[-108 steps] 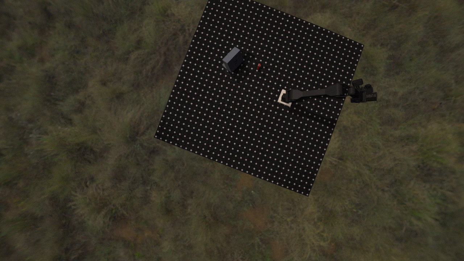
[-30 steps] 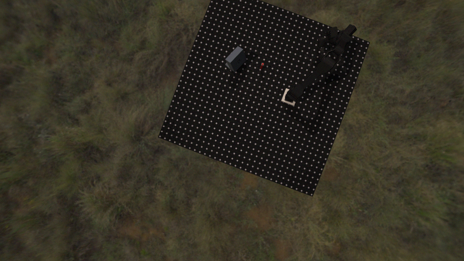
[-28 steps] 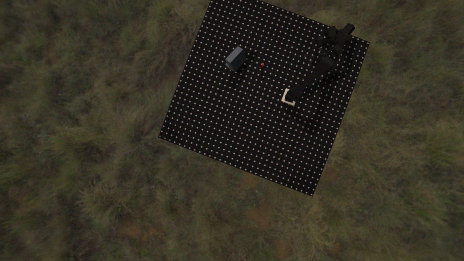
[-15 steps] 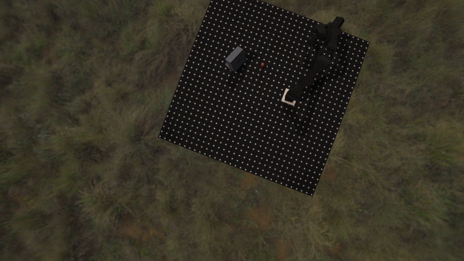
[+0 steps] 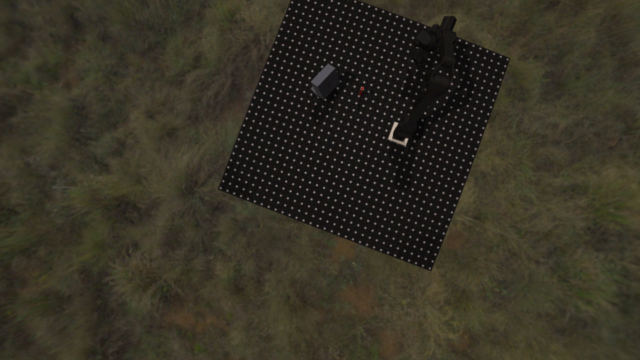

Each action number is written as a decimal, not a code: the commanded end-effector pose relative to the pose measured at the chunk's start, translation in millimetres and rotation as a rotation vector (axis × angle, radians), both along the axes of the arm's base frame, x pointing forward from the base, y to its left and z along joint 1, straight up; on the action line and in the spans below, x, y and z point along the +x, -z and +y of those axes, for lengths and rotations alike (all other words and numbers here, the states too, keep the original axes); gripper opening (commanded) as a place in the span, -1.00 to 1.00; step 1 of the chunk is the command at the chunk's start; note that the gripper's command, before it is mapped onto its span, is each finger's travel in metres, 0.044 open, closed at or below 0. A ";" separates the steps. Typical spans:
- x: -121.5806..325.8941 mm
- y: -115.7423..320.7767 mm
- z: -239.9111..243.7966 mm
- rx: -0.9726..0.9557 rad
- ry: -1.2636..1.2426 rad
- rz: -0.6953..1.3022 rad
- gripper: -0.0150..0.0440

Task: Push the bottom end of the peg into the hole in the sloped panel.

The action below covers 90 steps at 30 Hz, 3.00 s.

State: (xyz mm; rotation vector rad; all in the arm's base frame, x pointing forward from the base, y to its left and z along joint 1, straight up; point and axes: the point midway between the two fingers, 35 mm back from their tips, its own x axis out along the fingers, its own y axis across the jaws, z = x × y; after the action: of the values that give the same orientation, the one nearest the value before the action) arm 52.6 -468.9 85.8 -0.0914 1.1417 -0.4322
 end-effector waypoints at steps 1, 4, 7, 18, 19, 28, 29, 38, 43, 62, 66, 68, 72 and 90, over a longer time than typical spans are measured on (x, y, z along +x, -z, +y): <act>19.7 -2.8 9.3 -0.002 -0.083 0.034 1.00; 34.7 -4.0 16.5 -0.001 -0.144 0.058 1.00; 49.2 -5.2 24.3 -0.001 -0.204 0.081 1.00; 98.0 -9.7 56.6 -0.005 -0.436 0.165 1.00; 102.1 -10.1 59.8 -0.006 -0.458 0.173 1.00; 135.5 -13.8 91.6 -0.018 -0.652 0.244 1.00; 138.9 -14.3 95.4 -0.020 -0.673 0.252 1.00; 167.0 -18.3 130.0 -0.035 -0.878 0.320 1.00; 180.7 -20.7 150.0 -0.044 -0.996 0.356 1.00; 216.8 -30.6 229.0 -0.091 -1.453 0.488 1.00; 221.0 -32.9 245.9 -0.102 -1.550 0.515 1.00; 222.8 -34.0 254.3 -0.108 -1.599 0.528 1.00; 225.5 -36.4 271.0 -0.120 -1.697 0.555 1.00; 225.3 -41.0 314.4 -0.154 -1.956 0.623 1.00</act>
State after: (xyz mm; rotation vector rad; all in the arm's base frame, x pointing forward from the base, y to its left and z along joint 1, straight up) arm 279.1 -155.8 127.9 -1.3892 1.0923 1.3211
